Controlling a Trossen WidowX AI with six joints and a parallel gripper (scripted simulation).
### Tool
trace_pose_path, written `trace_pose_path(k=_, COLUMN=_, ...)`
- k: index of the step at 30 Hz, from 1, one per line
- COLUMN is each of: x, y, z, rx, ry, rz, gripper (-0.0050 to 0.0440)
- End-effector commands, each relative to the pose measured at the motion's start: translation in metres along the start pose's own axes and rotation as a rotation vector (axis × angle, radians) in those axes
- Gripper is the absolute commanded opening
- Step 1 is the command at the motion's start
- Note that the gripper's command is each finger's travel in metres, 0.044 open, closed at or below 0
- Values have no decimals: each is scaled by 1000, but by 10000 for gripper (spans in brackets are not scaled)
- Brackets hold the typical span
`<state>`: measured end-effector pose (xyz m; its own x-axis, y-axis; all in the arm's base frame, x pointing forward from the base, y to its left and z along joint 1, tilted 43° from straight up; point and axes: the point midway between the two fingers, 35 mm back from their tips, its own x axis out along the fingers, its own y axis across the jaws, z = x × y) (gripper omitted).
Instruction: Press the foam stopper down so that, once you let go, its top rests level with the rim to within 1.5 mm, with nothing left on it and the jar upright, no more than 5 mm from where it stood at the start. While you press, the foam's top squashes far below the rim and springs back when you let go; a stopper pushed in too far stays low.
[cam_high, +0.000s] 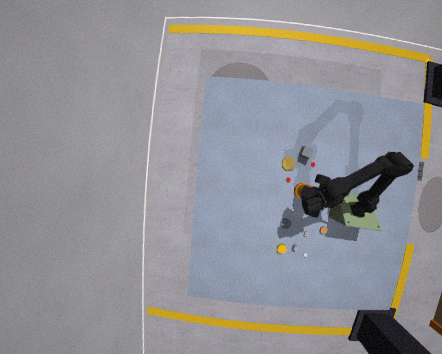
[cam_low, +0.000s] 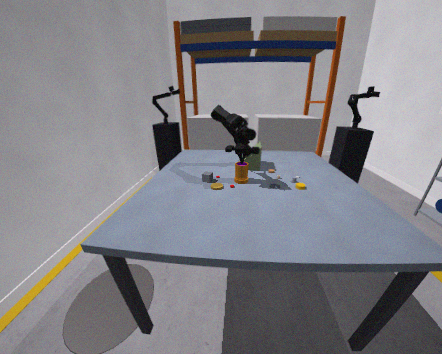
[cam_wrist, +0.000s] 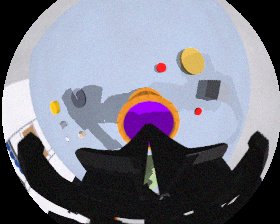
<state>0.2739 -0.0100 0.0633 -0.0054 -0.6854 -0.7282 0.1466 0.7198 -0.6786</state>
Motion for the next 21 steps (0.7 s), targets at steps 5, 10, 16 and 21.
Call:
trace_pose_path(k=5, x=3, y=-1, z=-2, rx=-4, ry=7, rz=-3, gripper=0)
trace_pose_path(k=10, x=3, y=-1, z=-2, rx=-4, ry=7, rz=-3, gripper=0)
trace_pose_path(k=16, x=4, y=-1, z=-2, rx=-4, ry=7, rz=-3, gripper=0)
trace_pose_path(k=21, x=4, y=-1, z=-2, rx=-4, ry=7, rz=-3, gripper=0)
